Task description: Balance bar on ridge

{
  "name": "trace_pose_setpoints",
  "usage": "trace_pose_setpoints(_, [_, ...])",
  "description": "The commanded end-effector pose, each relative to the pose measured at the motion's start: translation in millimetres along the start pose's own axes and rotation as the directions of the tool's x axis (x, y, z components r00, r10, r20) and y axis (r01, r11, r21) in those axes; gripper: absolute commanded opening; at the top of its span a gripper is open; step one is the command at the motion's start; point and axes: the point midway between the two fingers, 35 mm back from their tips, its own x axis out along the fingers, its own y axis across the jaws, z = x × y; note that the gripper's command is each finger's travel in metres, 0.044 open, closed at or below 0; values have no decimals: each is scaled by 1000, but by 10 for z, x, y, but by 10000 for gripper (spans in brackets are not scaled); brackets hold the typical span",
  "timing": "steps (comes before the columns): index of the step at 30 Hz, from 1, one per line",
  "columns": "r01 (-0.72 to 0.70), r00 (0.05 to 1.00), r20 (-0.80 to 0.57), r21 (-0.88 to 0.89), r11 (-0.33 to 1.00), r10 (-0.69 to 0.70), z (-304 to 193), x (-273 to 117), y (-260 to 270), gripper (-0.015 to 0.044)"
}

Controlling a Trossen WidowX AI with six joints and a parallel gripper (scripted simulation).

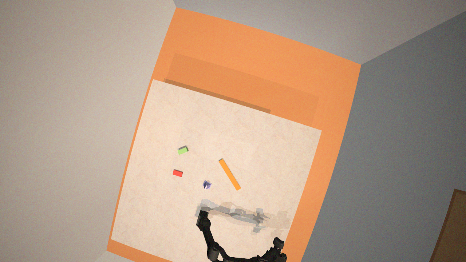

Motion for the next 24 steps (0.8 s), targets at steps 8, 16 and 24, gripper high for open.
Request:
trace_pose_setpoints(8, [-93,990,-122,-196,976,70,-369,114,712,315])
trace_pose_setpoints(16, [-177,971,-214,-335,925,108,-677,127,1225,315])
trace_pose_setpoints(24, [-271,943,-304,-478,836,132,-1009,78,1702,315])
